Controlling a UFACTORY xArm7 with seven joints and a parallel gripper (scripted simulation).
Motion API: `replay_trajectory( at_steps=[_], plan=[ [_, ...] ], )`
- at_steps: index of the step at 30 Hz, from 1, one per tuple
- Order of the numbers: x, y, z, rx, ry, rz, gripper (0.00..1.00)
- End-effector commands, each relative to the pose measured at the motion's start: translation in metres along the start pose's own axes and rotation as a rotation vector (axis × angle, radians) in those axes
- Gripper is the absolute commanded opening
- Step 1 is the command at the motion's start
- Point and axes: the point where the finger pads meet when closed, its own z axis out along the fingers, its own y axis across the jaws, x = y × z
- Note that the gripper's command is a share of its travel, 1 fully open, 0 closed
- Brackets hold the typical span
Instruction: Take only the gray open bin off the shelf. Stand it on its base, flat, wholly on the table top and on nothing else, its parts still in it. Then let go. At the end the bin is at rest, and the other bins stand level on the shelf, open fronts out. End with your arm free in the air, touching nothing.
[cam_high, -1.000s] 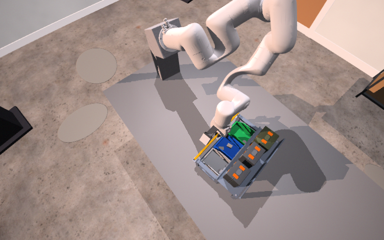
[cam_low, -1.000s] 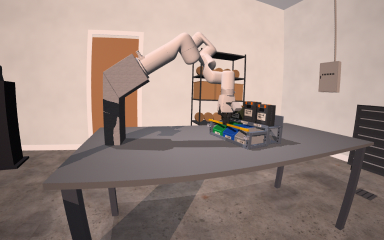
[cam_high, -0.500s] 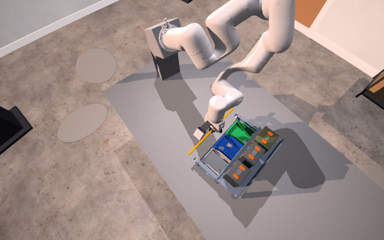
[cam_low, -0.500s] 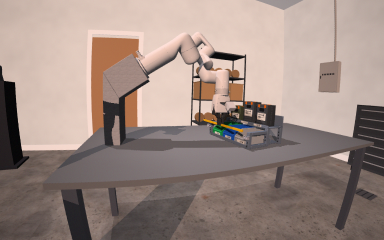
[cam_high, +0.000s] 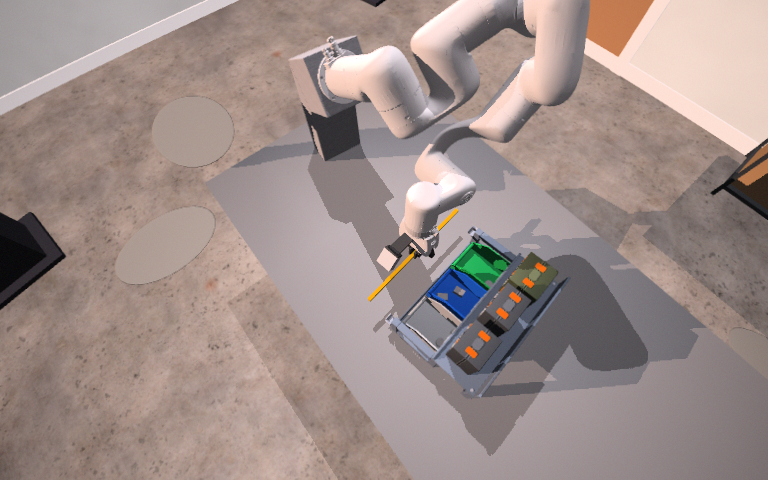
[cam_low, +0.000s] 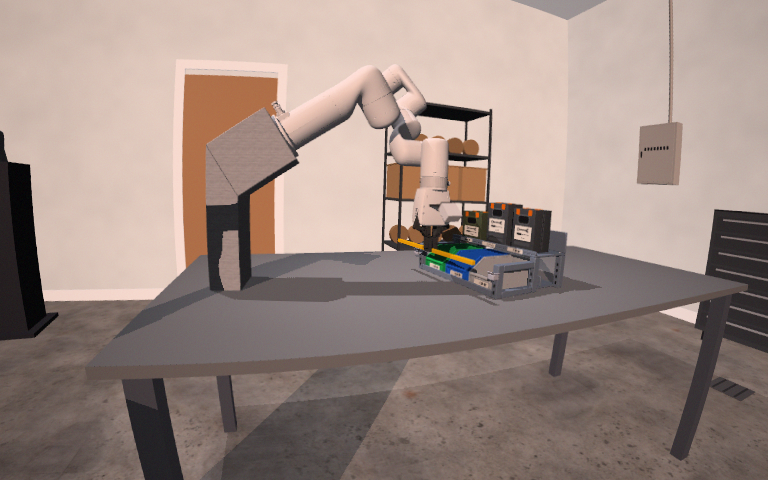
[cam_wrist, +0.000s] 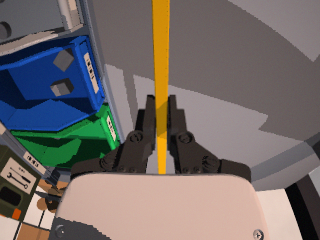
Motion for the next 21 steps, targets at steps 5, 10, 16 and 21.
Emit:
replay_trajectory(
  at_steps=[5,10,16,21],
  plan=[
    [-0.001,0.005,0.000,0.008,-0.001,0.000,0.00],
    [-0.001,0.013,0.001,0.008,-0.002,-0.001,0.00],
    [-0.001,0.045,0.001,0.007,-0.001,0.000,0.00],
    [-0.001,0.045,0.001,0.007,-0.001,0.000,0.00]
  ],
)
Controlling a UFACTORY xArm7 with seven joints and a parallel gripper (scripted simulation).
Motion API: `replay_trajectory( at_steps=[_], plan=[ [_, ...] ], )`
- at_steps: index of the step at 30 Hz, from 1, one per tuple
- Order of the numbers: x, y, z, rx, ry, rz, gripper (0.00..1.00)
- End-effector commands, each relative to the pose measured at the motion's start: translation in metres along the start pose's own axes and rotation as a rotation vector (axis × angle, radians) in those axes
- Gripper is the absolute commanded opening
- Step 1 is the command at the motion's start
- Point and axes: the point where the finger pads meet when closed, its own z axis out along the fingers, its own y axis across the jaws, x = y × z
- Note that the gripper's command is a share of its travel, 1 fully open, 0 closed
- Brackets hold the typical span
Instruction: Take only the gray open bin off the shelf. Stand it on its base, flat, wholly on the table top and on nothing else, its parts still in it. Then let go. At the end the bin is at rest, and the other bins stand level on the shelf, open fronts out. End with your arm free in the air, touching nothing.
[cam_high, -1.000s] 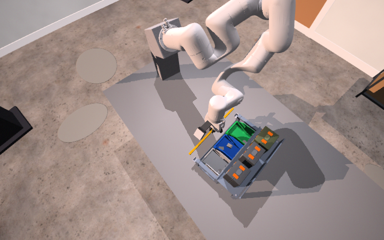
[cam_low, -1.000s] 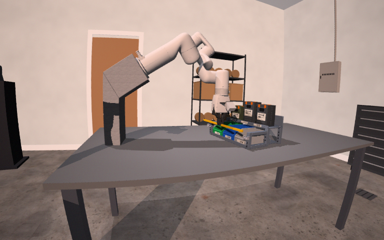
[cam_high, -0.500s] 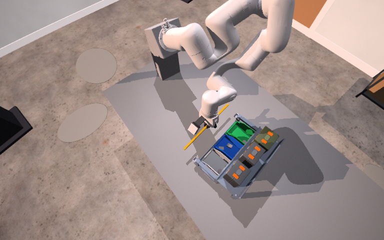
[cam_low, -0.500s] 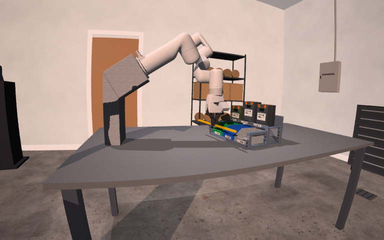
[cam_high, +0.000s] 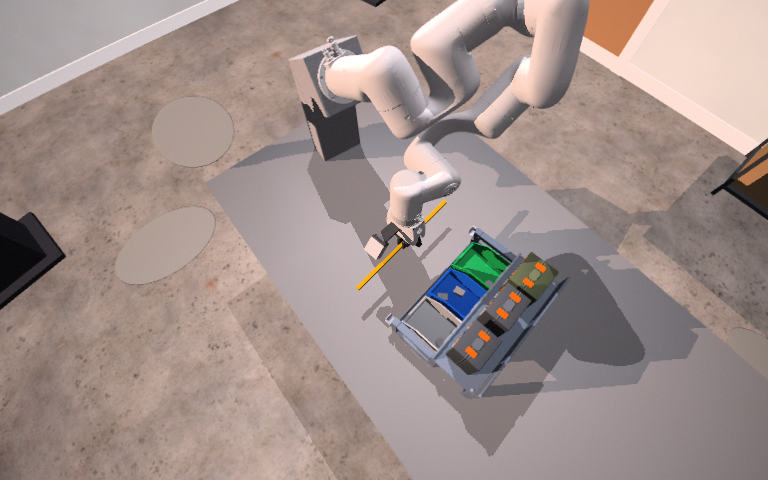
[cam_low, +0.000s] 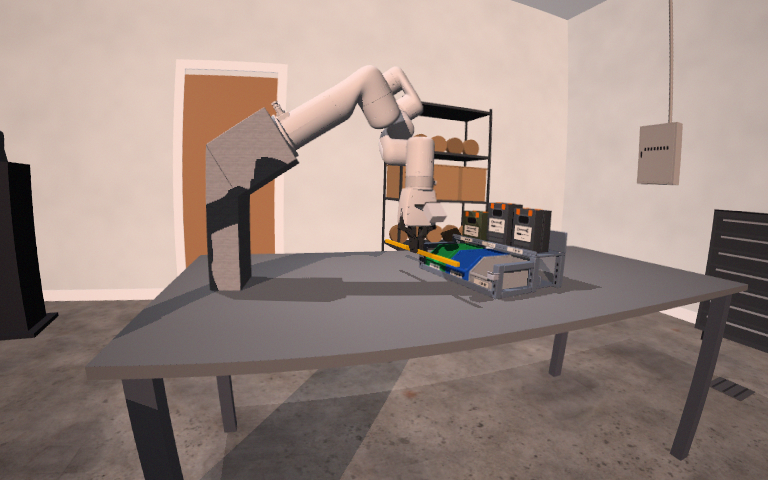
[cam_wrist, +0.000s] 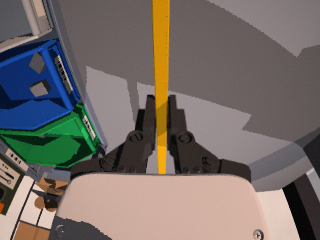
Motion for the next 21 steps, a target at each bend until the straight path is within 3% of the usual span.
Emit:
replay_trajectory(
  at_steps=[1,5,10,21],
  plan=[
    [0.000,0.000,0.000,0.003,0.000,0.000,0.00],
    [0.000,0.000,0.000,0.003,0.000,0.000,0.00],
    [0.000,0.040,0.000,0.002,0.000,0.000,0.00],
    [0.000,0.040,0.000,0.002,0.000,0.000,0.00]
  ],
)
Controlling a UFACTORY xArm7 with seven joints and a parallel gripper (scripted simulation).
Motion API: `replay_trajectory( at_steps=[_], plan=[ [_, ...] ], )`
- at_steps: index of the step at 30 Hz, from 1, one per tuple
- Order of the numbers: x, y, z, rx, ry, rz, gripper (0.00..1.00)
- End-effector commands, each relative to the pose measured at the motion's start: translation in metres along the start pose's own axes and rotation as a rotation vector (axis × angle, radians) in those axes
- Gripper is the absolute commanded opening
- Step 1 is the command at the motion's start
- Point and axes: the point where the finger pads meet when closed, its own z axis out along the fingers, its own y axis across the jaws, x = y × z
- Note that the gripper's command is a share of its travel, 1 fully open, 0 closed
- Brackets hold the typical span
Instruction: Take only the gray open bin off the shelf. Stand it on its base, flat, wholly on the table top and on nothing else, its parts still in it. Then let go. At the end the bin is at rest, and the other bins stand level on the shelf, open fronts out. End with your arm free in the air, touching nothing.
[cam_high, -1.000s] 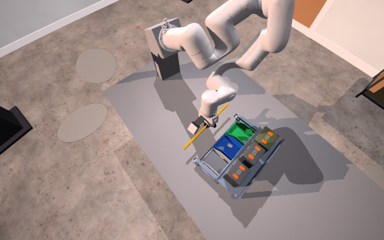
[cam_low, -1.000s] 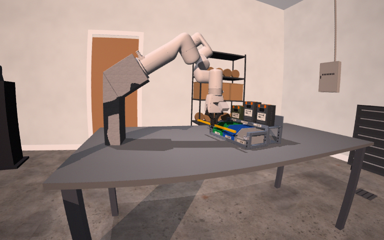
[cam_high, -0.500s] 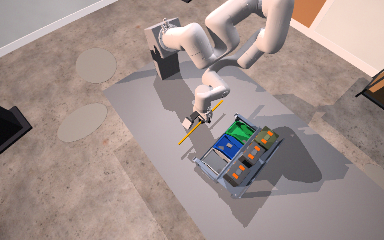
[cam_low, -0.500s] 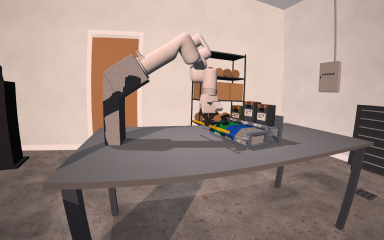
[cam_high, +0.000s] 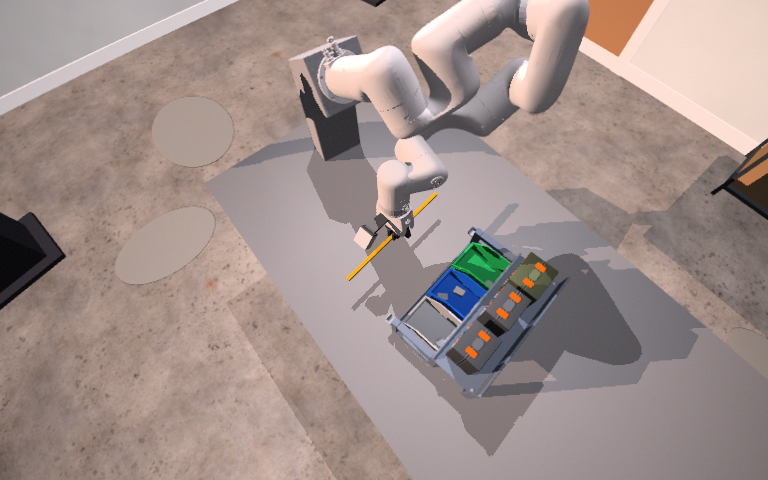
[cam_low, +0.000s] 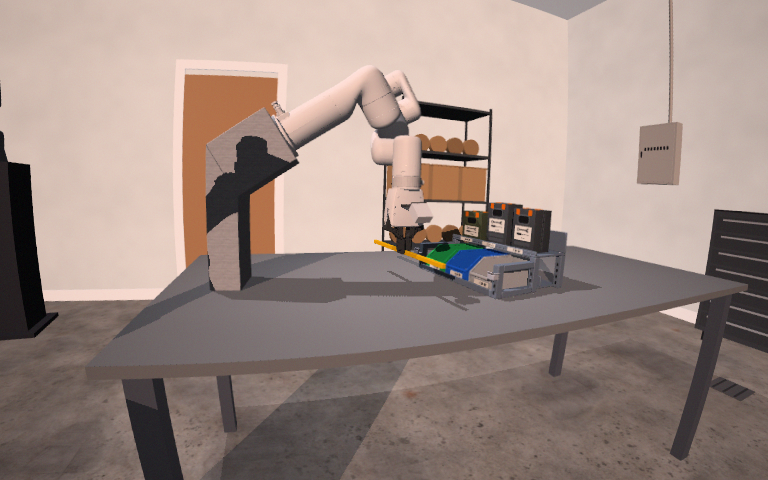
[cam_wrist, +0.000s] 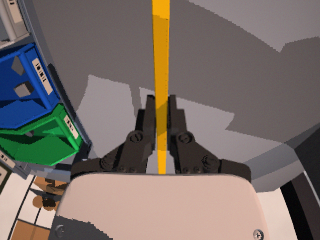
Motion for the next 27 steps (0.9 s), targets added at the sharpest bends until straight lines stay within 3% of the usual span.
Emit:
replay_trajectory(
  at_steps=[1,6,18,19,23,27],
  plan=[
    [0.001,0.001,-0.001,-0.001,0.002,0.001,0.00],
    [0.001,0.055,-0.001,-0.001,0.003,0.001,0.00],
    [0.001,0.055,-0.001,-0.001,0.003,0.001,0.00],
    [0.001,0.011,-0.001,0.000,0.002,0.001,0.00],
    [0.001,0.055,-0.001,-0.001,0.003,0.001,0.00],
    [0.001,0.055,-0.001,-0.001,0.003,0.001,0.00]
  ],
)
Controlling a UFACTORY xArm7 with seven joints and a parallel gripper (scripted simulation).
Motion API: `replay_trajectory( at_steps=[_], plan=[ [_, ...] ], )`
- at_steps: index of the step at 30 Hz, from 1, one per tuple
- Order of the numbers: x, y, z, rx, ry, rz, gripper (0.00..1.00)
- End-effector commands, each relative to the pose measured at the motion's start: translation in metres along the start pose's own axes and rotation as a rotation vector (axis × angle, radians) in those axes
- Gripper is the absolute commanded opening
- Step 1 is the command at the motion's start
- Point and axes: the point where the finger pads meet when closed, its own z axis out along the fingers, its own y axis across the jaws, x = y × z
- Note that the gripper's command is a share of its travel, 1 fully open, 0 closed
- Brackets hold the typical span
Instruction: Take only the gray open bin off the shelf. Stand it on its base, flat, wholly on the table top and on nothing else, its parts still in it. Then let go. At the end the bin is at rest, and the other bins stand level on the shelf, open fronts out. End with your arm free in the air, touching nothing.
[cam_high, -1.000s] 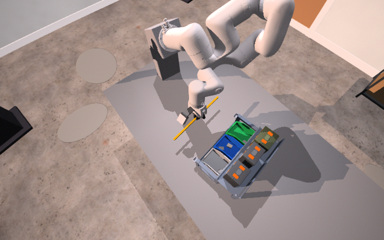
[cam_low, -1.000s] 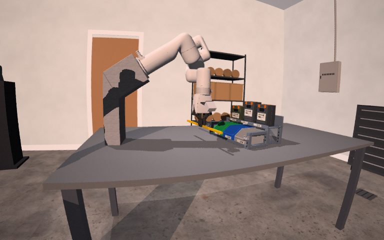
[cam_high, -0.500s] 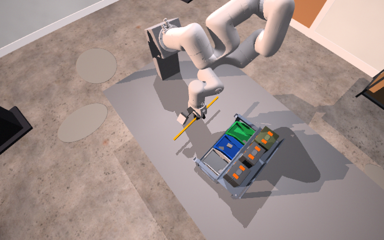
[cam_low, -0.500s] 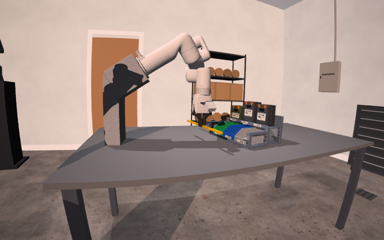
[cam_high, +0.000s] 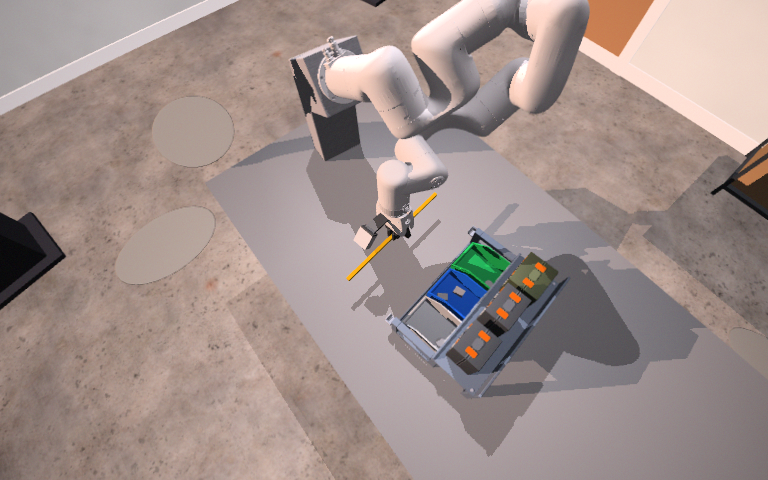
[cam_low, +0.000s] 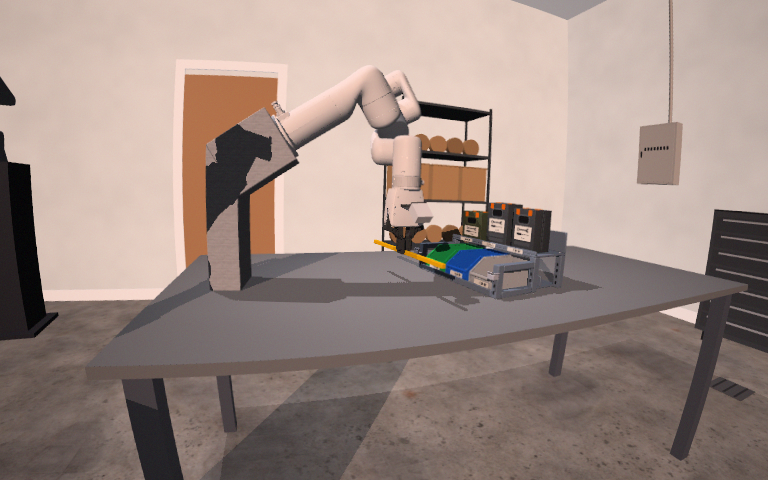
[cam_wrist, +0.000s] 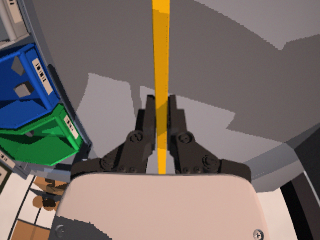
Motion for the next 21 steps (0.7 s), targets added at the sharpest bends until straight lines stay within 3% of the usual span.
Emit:
replay_trajectory(
  at_steps=[1,8,9,13,21],
  plan=[
    [0.001,0.055,-0.001,-0.001,0.002,0.001,0.00],
    [0.001,0.055,-0.001,-0.001,0.002,0.001,0.00],
    [0.001,0.011,-0.001,0.000,0.002,0.001,0.00],
    [0.001,0.055,-0.001,-0.001,0.002,0.001,0.00],
    [0.001,0.055,-0.001,-0.001,0.002,0.001,0.00]
  ],
)
